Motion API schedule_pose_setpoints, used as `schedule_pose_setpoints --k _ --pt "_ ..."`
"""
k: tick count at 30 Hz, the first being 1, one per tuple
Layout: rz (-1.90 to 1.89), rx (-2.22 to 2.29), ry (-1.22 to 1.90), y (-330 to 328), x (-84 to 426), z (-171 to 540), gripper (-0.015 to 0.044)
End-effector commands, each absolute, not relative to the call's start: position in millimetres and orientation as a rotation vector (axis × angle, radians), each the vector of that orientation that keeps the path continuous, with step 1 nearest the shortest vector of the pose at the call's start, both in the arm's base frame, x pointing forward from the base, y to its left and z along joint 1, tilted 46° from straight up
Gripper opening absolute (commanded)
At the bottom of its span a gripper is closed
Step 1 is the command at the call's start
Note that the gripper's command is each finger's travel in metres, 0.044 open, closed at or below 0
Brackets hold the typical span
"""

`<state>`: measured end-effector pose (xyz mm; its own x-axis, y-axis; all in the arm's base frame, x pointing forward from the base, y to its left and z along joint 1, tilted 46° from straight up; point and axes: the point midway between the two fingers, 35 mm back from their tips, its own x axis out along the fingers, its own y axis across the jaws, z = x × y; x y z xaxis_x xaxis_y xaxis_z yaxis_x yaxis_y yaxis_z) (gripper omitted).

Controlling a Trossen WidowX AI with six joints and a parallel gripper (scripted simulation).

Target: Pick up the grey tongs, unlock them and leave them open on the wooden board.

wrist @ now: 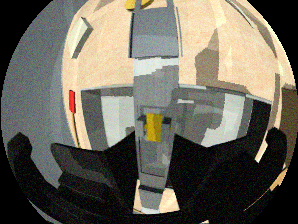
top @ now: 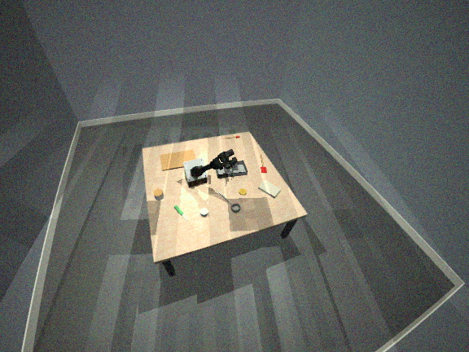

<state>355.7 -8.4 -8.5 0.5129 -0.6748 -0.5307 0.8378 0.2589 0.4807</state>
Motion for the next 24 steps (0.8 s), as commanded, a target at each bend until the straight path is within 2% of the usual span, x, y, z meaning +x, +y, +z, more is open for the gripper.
schedule_pose_setpoints --k 1,24 --pt "-1.017 0.826 0.209 13.7 358.4 21.3 -0.0150" --pt "-1.121 0.828 0.287 16.2 365.2 12.7 -0.0150"
